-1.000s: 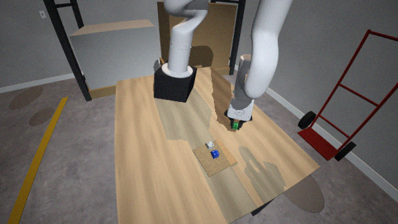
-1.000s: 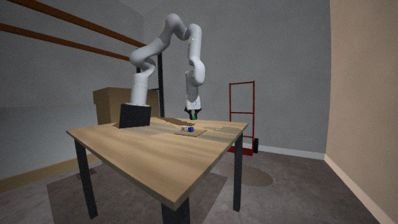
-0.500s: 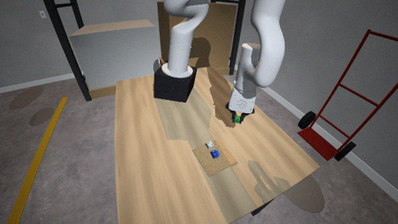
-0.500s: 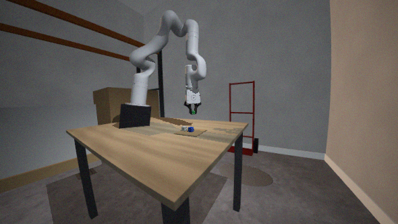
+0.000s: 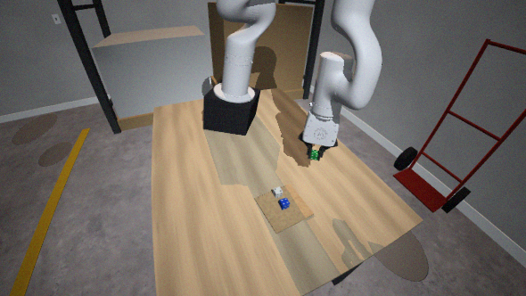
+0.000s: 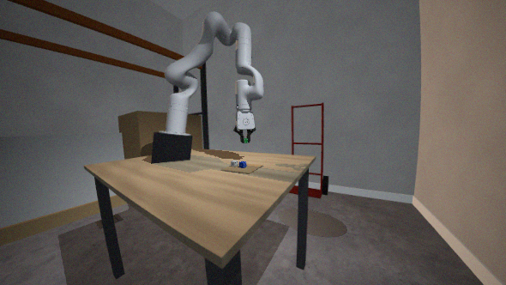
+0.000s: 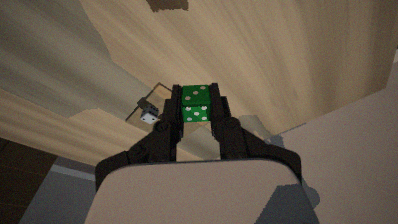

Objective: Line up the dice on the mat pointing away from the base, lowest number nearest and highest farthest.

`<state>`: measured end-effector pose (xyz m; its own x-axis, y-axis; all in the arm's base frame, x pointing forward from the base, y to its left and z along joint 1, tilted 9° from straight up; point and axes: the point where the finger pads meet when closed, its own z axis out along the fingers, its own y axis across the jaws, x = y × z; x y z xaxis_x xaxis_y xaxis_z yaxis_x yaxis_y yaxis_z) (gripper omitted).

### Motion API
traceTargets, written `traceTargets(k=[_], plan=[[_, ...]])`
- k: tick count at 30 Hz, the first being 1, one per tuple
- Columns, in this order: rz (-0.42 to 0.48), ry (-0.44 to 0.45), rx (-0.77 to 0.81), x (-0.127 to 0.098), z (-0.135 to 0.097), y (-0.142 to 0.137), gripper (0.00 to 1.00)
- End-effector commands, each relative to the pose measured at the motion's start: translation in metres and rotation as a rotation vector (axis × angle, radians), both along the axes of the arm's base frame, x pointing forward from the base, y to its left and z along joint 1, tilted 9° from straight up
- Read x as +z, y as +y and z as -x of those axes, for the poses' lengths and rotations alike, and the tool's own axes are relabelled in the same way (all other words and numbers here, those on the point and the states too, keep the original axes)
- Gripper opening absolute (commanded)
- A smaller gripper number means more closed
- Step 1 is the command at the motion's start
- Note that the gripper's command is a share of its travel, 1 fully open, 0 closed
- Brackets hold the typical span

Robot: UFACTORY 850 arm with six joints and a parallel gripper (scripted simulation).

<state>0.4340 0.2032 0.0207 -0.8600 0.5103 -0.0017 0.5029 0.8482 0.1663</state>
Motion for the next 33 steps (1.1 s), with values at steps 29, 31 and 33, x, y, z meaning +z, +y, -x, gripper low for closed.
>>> traceTargets(k=[29, 31, 33], plan=[[0.046, -0.077, 0.625, -0.001, -0.142, -0.116, 0.21], [0.051, -0.077, 0.643, -0.002, -0.145, -0.121, 0.21], [0.055, -0.078, 0.657, -0.002, -0.148, -0.126, 0.21]])
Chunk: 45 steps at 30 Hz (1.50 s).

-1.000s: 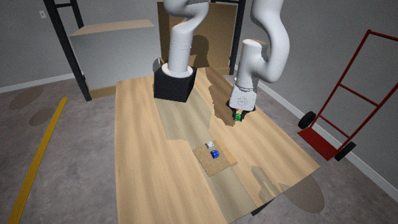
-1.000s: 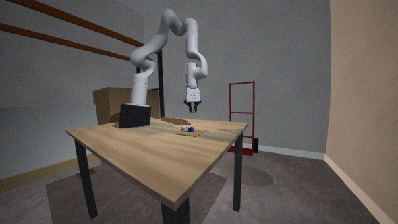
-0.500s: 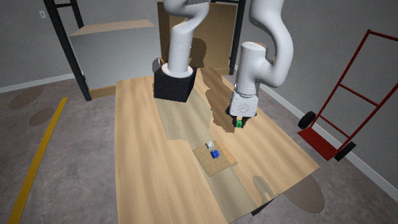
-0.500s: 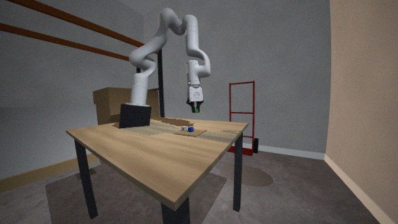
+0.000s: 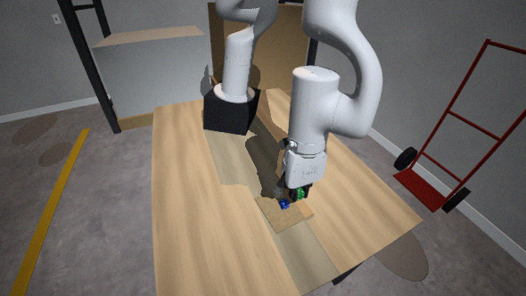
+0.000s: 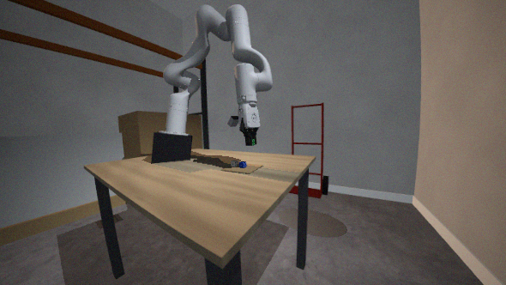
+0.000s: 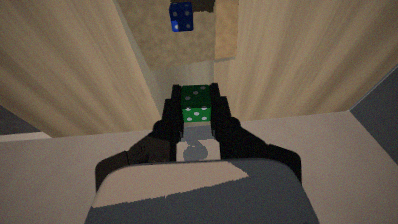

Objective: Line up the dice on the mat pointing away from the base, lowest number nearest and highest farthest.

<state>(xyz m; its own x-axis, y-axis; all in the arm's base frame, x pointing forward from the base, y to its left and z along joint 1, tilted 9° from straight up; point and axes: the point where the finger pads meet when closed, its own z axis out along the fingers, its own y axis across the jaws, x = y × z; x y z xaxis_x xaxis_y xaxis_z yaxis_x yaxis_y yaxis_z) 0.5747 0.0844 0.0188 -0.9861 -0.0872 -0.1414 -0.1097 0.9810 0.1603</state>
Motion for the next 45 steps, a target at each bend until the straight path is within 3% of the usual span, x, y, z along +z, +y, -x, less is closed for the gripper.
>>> traceTargets(k=[1, 18, 38, 45], plan=[[0.039, 0.051, 0.032, 0.0, -0.007, -0.007, 0.21], [0.039, 0.051, 0.032, -0.004, -0.008, -0.006, 0.21], [0.039, 0.051, 0.032, -0.077, -0.013, 0.004, 0.21], [0.039, 0.051, 0.032, -0.093, -0.014, 0.006, 0.21]])
